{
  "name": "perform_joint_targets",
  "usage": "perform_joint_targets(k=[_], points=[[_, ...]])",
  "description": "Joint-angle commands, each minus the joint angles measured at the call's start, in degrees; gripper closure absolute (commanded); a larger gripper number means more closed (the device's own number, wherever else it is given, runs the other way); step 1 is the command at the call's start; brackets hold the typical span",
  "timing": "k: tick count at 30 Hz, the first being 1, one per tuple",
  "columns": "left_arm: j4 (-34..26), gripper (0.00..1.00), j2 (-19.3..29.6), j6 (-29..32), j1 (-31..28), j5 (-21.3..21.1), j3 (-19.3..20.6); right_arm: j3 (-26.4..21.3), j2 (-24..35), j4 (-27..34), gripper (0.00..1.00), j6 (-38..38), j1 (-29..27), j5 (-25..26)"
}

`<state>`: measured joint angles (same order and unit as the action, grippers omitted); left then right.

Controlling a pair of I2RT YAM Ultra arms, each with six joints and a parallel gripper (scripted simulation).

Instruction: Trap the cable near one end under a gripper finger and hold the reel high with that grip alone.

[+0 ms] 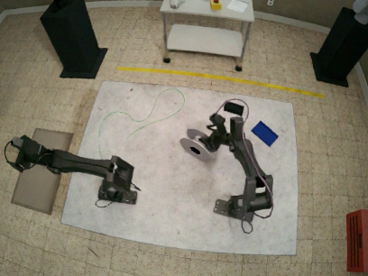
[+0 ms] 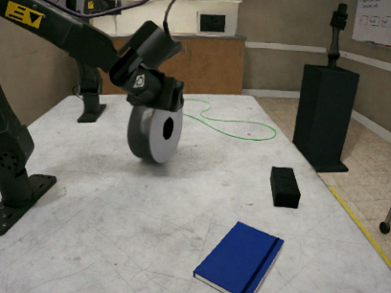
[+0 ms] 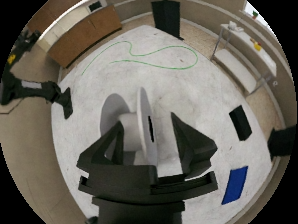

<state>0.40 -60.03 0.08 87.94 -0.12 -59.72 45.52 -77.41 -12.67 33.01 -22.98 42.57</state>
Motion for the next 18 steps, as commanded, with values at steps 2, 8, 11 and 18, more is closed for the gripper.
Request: perform_joint_targets(k=[2, 8, 11, 18], points=[[-0.86, 0.00, -0.41, -0.36, -0.29, 0.58, 0.07, 2.15, 3.18, -2.82, 0.25, 1.50, 1.66, 2.04], [-0.86, 0.00, -0.41, -0.36, -0.29, 0.58, 0.07, 2.37, 5.84, -7.21, 0.25, 3.75, 4.07, 3.71], [-0.86, 0.00, -0.41, -0.36, -0.29, 0.58, 0.07, 2.49, 7.17, -9.58, 0.25, 5.05, 5.37, 4.61], [-0.86, 0.00, -0.41, -0.36, -0.29, 0.58, 0.07, 2.75, 8.66, -13.35, 0.25, 7.27, 7.38, 5.97]])
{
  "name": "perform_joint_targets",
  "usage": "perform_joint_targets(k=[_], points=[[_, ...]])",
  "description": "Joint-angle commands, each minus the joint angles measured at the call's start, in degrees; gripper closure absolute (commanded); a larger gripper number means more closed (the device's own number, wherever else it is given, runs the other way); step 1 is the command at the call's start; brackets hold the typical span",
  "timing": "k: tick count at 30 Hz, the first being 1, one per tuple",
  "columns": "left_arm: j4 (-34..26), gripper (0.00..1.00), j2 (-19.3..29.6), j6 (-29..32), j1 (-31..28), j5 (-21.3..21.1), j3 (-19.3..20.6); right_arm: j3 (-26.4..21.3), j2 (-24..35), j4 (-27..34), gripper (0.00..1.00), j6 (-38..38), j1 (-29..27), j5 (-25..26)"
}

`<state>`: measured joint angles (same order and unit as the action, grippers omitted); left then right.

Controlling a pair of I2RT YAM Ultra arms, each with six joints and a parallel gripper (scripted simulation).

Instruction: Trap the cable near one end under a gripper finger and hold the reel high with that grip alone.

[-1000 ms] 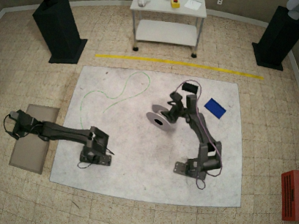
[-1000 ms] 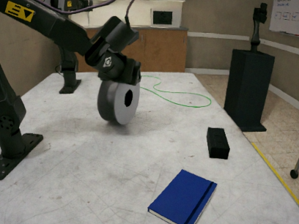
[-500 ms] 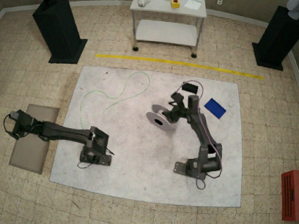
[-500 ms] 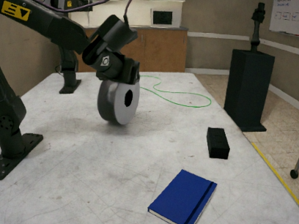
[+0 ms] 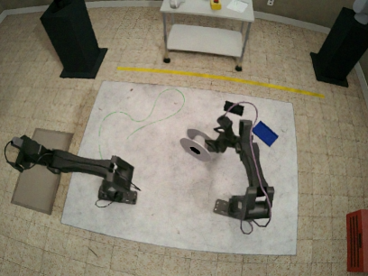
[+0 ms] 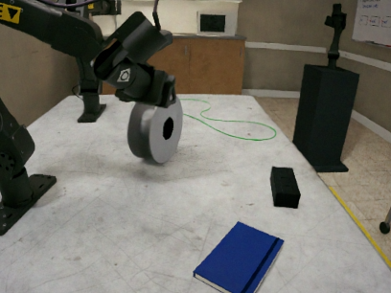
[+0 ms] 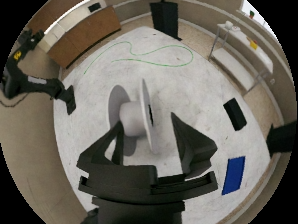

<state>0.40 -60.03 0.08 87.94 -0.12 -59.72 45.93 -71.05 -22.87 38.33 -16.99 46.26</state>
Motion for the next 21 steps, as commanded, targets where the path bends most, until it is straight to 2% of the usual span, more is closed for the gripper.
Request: perform_joint_targets(k=[1, 10, 13, 17, 21], points=[[-0.86, 0.00, -0.41, -0.36, -0.29, 0.58, 0.07, 2.45, 2.55, -3.87, 0.25, 2.39, 1.78, 2.53], [-0.86, 0.00, -0.41, -0.36, -0.29, 0.58, 0.07, 3.50, 3.72, -8.24, 0.25, 5.01, 3.92, 3.95], [-0.86, 0.00, -0.41, -0.36, -0.29, 0.58, 0.07, 3.97, 4.06, -8.42, 0.25, 5.17, 4.09, 3.98], [-0.86, 0.00, -0.41, -0.36, -0.29, 0.58, 0.07, 4.05, 1.41, -8.32, 0.25, 5.18, 3.71, 4.05], [-0.86, 0.00, -0.41, -0.36, -0.29, 0.58, 0.07, 4.33, 0.82, -6.41, 0.25, 4.39, 2.49, 3.97]])
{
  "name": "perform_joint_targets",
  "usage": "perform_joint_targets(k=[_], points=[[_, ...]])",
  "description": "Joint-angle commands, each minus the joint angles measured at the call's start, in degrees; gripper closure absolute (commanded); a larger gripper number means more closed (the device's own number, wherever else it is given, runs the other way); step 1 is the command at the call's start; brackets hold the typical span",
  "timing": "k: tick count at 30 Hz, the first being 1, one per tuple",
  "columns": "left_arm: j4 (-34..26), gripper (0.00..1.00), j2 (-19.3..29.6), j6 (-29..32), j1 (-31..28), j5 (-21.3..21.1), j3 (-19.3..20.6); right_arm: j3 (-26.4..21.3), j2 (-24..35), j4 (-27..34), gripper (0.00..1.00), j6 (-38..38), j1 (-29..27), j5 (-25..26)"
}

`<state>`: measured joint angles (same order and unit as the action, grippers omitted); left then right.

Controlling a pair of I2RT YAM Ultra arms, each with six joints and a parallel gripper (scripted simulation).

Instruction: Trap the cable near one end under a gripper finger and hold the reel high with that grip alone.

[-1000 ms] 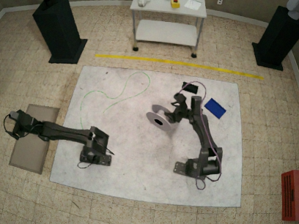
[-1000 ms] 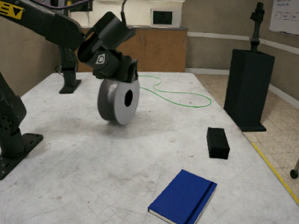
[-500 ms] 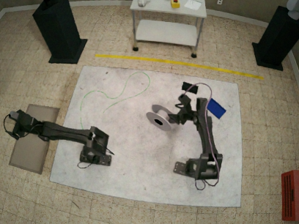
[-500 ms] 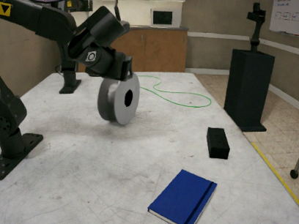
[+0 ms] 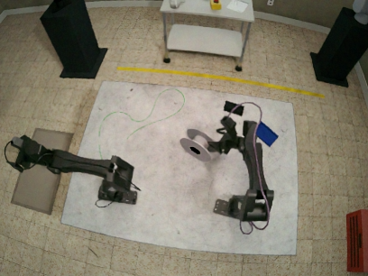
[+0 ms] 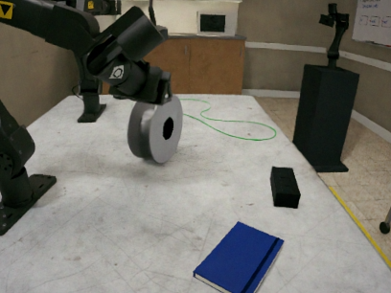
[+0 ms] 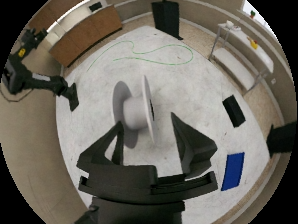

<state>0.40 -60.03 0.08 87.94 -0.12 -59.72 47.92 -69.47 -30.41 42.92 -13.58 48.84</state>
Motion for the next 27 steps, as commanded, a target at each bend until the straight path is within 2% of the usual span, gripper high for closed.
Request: perform_joint_targets(k=[1, 19, 27], points=[[-0.86, 0.00, -0.41, -0.36, -0.29, 0.58, 0.07, 2.18, -0.81, 1.26, 0.25, -0.42, -0.99, 1.35], [-0.86, 0.00, -0.41, -0.36, -0.29, 0.58, 0.07, 2.48, -0.28, 2.12, 0.25, -1.00, -0.40, 0.84], [-0.86, 0.00, -0.41, -0.36, -0.29, 0.58, 0.07, 2.71, 1.24, 2.75, 0.25, -1.98, 0.54, -1.20]])
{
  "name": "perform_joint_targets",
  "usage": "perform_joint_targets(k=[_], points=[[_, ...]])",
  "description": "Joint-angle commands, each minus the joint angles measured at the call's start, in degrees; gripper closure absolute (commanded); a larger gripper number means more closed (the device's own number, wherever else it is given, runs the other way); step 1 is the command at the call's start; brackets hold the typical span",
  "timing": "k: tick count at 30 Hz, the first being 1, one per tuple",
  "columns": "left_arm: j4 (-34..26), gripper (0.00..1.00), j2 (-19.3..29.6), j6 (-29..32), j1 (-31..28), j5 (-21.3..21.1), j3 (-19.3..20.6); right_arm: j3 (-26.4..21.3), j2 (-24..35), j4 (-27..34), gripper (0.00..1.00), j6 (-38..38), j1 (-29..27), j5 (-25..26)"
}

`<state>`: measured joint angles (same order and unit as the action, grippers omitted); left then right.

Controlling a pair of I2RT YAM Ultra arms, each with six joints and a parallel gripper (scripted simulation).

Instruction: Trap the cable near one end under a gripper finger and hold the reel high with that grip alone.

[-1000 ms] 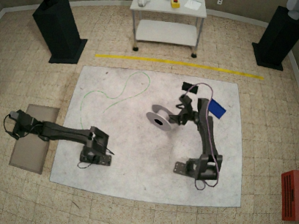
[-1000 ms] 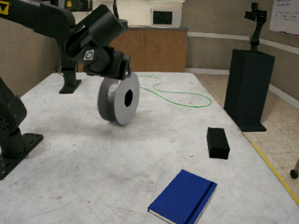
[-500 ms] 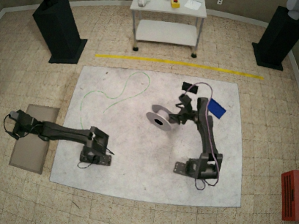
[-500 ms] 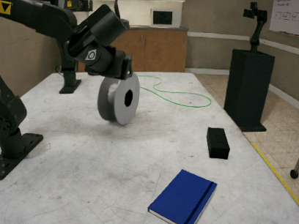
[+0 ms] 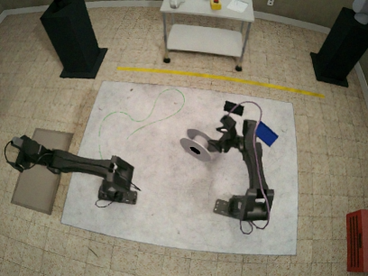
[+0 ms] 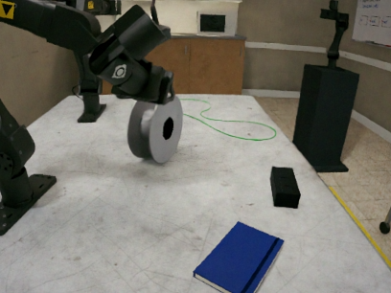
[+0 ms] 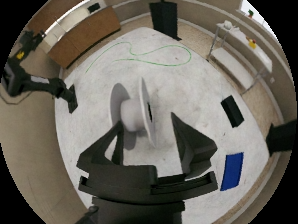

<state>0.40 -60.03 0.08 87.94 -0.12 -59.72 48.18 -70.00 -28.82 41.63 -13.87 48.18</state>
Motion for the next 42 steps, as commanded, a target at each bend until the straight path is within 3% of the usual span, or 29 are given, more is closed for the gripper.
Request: perform_joint_targets(k=[1, 15, 32, 42], points=[[-0.86, 0.00, -0.41, -0.36, -0.29, 0.58, 0.07, 2.47, 2.13, 1.31, 0.25, -0.93, 0.86, -0.79], [-0.86, 0.00, -0.41, -0.36, -0.29, 0.58, 0.07, 3.11, 2.85, 4.09, 0.25, -5.17, 2.30, -5.58], [-0.86, 0.00, -0.41, -0.36, -0.29, 0.58, 0.07, 5.36, 5.29, 10.28, 0.25, -14.47, 5.51, -16.02], [-0.86, 0.00, -0.41, -0.36, -0.29, 0.58, 0.07, 7.18, 7.10, 15.41, 0.25, -22.00, 8.00, -24.60]])
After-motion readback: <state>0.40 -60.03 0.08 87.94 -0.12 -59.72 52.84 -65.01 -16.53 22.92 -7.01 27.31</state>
